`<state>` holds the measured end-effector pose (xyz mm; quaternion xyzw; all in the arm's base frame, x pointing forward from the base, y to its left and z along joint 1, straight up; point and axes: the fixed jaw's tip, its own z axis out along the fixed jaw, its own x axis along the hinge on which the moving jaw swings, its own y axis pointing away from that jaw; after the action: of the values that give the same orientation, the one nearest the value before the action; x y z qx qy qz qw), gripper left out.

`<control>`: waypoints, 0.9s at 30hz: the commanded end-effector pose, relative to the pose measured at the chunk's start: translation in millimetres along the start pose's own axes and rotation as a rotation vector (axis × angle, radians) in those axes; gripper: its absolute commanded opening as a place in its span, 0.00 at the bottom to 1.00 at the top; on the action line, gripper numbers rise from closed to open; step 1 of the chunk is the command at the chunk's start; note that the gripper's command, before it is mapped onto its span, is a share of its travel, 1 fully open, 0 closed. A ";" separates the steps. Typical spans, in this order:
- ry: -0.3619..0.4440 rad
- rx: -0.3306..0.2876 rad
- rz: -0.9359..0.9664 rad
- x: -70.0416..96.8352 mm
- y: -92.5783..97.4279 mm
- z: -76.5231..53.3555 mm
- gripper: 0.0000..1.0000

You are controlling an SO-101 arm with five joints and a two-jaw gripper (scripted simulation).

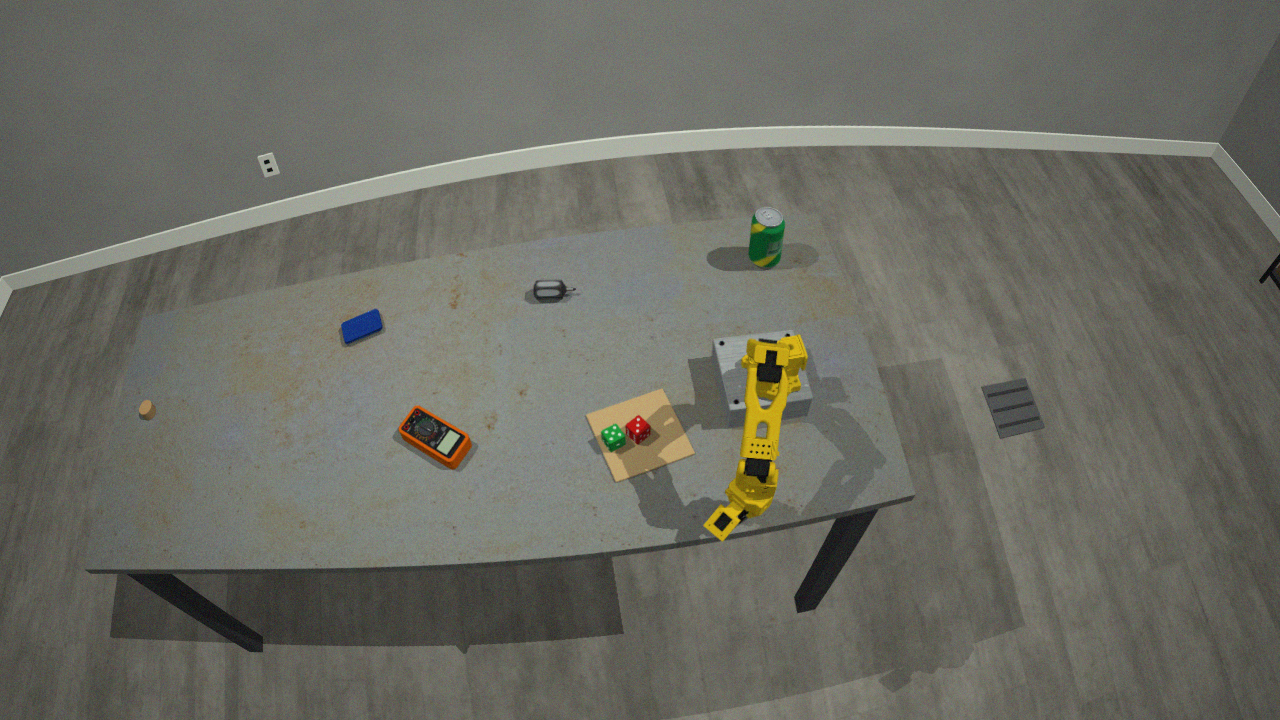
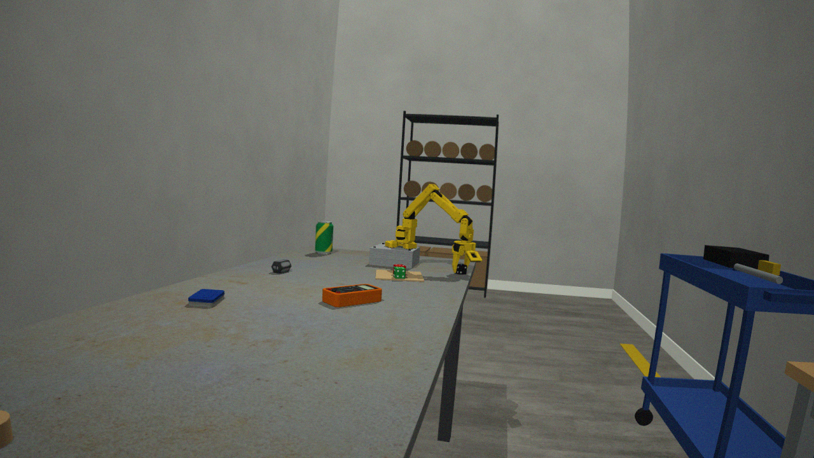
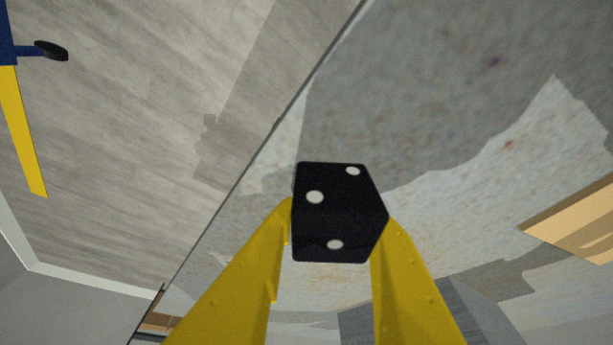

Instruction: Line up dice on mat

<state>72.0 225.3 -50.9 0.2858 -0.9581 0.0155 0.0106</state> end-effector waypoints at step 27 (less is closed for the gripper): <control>-0.006 -0.006 0.001 -1.8 -0.9 -9.8 0.00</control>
<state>72.5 226.4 -47.9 0.2857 -0.9582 0.0129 0.0087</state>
